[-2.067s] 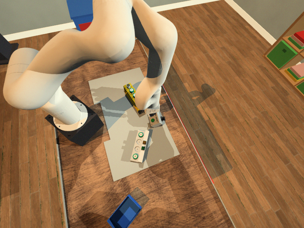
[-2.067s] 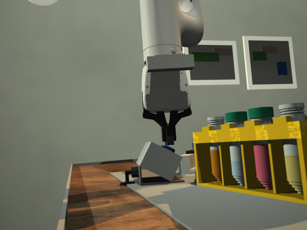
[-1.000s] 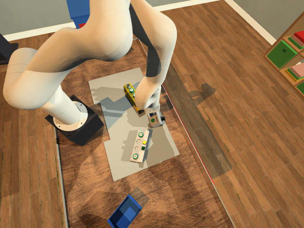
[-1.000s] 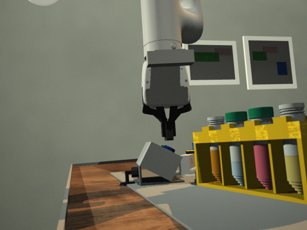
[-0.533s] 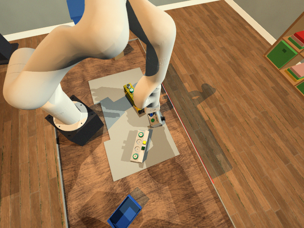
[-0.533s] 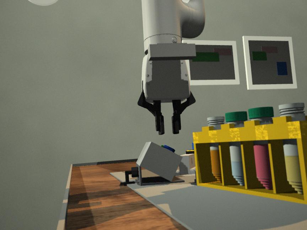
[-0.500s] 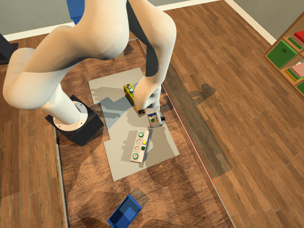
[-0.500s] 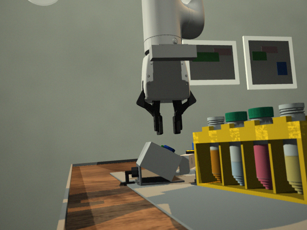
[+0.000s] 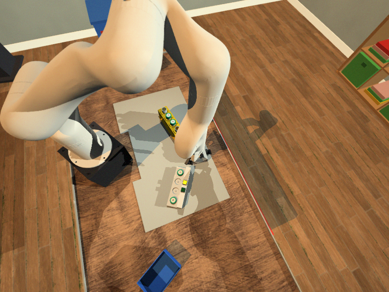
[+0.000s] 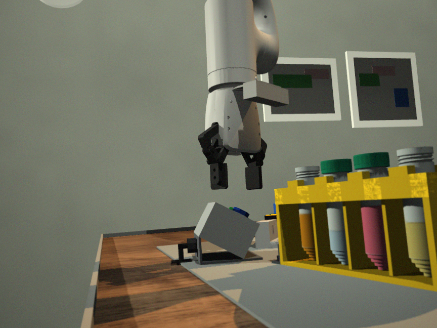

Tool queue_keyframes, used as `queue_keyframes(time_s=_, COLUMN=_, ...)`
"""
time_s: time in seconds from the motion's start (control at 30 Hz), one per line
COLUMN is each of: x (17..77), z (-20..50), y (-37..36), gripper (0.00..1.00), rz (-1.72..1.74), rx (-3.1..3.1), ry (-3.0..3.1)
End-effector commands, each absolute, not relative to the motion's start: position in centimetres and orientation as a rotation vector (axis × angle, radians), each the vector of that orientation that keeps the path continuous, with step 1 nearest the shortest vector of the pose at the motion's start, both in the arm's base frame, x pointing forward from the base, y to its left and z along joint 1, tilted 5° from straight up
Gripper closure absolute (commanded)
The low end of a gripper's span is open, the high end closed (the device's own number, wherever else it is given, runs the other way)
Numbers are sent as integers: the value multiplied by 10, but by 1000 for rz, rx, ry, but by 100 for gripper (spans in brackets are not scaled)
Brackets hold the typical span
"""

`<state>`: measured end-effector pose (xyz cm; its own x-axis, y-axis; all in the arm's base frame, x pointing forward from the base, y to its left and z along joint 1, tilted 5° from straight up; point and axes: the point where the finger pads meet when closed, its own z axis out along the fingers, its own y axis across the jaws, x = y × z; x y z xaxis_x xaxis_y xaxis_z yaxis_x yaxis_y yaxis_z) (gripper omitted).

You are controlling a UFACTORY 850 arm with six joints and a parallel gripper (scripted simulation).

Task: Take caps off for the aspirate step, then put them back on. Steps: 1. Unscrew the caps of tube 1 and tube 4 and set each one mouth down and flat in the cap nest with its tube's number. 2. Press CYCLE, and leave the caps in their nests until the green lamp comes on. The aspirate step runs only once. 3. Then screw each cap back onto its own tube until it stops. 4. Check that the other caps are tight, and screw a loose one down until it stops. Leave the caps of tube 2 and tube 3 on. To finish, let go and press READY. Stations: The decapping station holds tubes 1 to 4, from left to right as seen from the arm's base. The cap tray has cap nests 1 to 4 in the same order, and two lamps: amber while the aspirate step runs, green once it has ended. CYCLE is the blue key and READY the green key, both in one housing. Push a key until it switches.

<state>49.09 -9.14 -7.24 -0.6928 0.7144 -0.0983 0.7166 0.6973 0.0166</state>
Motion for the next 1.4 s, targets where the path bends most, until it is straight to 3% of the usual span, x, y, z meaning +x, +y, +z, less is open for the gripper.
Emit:
queue_keyframes(time_s=0.0, x=490, z=-72, y=-117, gripper=0, rz=-73, rx=809, ry=2959)
queue_keyframes(time_s=0.73, x=483, z=-74, y=-222, gripper=0, rz=-80, rx=621, ry=3007)
queue_keyframes(time_s=1.37, x=483, z=-74, y=-222, gripper=0, rz=-80, rx=621, ry=3007)
